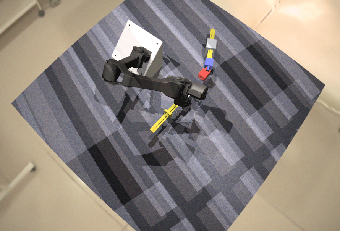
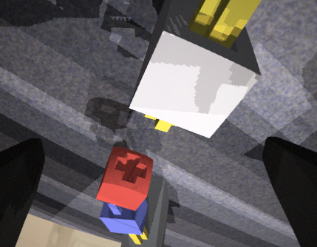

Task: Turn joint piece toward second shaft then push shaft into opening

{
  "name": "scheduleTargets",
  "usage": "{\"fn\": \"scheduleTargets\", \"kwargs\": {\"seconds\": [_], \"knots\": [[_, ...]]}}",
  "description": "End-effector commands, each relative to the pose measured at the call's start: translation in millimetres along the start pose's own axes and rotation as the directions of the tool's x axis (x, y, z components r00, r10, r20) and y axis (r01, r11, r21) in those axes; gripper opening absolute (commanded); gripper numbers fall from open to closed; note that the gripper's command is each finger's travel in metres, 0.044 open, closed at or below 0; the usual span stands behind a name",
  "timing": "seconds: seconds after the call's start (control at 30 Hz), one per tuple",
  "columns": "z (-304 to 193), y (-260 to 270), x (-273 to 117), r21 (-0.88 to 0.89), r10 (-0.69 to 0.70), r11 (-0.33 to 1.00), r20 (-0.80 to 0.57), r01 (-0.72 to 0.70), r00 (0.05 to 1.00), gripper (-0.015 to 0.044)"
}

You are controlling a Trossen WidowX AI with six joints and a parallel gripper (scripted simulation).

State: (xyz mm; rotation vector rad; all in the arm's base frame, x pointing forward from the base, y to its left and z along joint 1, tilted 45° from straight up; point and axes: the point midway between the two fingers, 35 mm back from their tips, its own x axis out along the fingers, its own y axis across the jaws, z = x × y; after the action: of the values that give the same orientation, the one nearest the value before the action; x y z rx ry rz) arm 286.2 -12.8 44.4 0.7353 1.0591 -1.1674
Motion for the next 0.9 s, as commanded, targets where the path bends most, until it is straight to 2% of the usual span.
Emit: {"fn": "scheduleTargets", "kwargs": {"seconds": [0.0,0.43,0.87], "knots": [[18,-2,-8,-0.111,-0.001,0.994,0.044,0.006,0.999,0.0440],[72,-19,-31,-0.487,-0.046,0.864,0.174,0.126,0.984,0.0440],[121,-47,-58,-0.757,-0.115,0.578,0.296,0.306,0.948,0.0440]]}}
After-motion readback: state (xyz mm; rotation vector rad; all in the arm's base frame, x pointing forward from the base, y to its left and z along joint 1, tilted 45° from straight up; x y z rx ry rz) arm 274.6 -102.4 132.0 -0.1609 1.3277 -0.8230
